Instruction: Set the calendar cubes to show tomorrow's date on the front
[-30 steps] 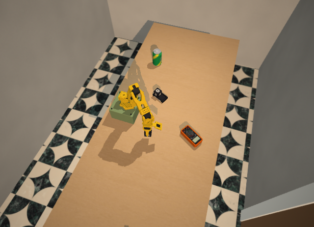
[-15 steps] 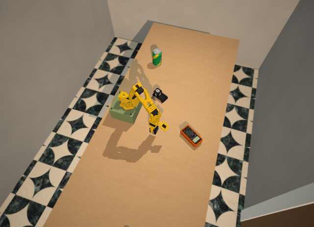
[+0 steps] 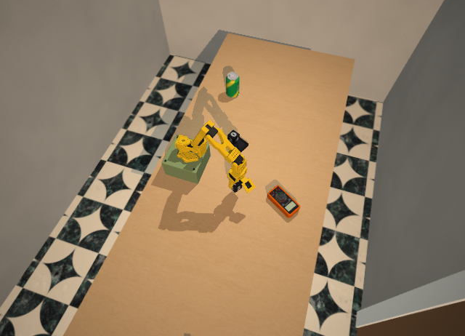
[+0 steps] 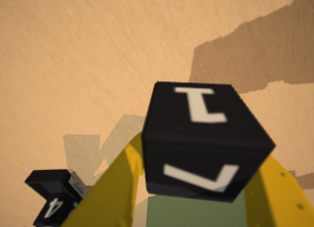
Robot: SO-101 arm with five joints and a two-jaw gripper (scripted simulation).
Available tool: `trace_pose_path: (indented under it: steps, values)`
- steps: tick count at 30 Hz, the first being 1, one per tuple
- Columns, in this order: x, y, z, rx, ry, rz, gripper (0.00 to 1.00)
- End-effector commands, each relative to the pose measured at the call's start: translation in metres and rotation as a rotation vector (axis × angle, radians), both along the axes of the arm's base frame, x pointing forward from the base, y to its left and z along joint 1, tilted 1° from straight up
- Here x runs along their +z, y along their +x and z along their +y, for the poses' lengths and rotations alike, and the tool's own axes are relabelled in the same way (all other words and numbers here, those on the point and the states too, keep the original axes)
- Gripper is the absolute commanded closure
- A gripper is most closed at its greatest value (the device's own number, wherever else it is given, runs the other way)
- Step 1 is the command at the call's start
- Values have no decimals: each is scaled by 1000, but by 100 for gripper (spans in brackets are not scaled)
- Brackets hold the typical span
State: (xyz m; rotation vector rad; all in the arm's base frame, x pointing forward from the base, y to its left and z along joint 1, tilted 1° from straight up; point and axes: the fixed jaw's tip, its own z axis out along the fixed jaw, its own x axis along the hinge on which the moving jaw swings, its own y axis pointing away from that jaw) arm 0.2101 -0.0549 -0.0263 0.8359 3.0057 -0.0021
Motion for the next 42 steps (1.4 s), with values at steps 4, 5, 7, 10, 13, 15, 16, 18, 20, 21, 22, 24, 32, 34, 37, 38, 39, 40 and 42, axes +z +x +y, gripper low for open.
trace_pose_path:
  steps: [4,5,7,10,13,15,16,18,20,21,22,24,32,34,37,38,39,40,42]
  values:
    - [-2,7,14,-143,8,19,100]
    - [-2,8,17,-168,9,19,100]
    - [-2,10,22,-217,9,18,100]
    - [-3,13,29,-286,10,18,100]
    - [-3,16,36,-348,11,17,100]
    - [-3,17,40,-387,11,17,100]
    - [-3,18,42,-405,12,16,100]
    - [-3,18,44,-422,12,16,100]
    - [-3,19,45,-439,12,16,100]
    - [-4,19,47,-454,12,16,100]
    - [-4,20,49,-469,12,16,100]
    - [-4,20,52,-497,13,15,100]
    - [-4,22,61,-578,14,15,100]
    - [-4,23,62,-591,14,14,100]
    - [-4,23,63,-596,14,14,100]
    - [-4,23,63,-601,14,14,100]
    - [-5,23,64,-605,14,14,100]
    - [-5,23,64,-609,14,14,100]
    - [-5,23,65,-614,15,14,100]
